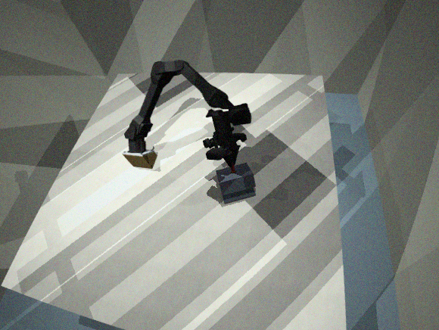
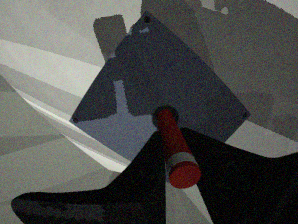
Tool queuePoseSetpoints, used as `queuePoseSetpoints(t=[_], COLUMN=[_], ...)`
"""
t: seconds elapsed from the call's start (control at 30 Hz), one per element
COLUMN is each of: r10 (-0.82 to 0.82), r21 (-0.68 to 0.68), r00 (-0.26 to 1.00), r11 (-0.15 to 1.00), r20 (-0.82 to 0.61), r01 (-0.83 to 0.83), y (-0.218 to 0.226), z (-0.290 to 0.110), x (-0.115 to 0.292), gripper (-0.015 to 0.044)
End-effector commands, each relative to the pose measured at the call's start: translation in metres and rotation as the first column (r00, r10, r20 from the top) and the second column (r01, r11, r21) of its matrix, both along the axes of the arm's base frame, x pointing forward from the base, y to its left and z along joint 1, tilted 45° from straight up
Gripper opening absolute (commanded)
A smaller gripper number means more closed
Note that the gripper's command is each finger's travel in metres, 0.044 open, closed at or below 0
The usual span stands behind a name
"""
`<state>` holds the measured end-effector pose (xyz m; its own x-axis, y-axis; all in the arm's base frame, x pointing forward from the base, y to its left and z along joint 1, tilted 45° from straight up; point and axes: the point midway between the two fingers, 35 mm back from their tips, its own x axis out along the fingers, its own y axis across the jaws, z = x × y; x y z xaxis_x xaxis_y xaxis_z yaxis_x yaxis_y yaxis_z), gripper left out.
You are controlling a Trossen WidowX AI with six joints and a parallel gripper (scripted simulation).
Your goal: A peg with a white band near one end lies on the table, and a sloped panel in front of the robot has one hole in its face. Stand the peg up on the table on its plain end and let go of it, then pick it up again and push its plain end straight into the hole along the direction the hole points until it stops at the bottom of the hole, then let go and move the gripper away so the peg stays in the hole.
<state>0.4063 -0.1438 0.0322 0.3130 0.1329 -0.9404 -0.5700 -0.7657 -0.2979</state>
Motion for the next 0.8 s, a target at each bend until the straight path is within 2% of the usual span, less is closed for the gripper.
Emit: queuePoseSetpoints(t=[0.0,0.77], r10=[-0.005,0.000], r21=[0.000,0.002], r00=[1.000,1.000], r11=[1.000,1.000], r20=[-0.002,-0.001], r01=[0.005,0.000], y=[0.0001,0.0019], z=[-0.0033,-0.0094], x=[0.0003,0.0026], gripper=[0.0000,0.0000])
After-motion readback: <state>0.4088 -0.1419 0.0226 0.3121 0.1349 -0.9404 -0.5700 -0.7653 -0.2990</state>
